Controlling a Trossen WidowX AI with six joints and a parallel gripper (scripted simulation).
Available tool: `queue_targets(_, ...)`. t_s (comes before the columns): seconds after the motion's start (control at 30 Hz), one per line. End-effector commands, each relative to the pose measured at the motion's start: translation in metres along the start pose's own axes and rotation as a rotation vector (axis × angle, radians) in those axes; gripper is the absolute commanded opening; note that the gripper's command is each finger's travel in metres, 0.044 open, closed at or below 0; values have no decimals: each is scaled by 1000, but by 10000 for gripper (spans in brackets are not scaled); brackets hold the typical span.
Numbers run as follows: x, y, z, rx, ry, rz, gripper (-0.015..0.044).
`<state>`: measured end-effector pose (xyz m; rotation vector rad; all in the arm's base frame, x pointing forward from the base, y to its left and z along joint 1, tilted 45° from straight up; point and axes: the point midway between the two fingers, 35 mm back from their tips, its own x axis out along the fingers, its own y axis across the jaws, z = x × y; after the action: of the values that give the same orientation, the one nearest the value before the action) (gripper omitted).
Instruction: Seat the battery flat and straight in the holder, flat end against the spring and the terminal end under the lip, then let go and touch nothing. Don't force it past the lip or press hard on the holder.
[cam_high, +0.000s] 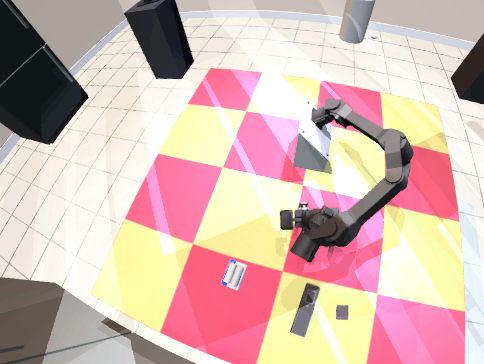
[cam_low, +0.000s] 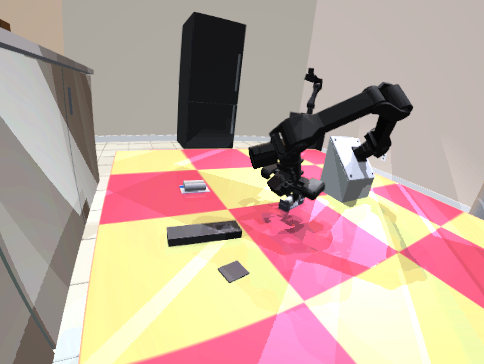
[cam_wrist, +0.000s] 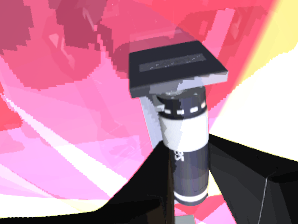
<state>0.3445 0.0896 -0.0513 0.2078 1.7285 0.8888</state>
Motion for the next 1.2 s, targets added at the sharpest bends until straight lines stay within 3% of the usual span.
queue_targets(0.0,-2,-1,6,-10,-43,-10,71)
queue_targets(1.17,5,0,1,-3,-181,-13,71)
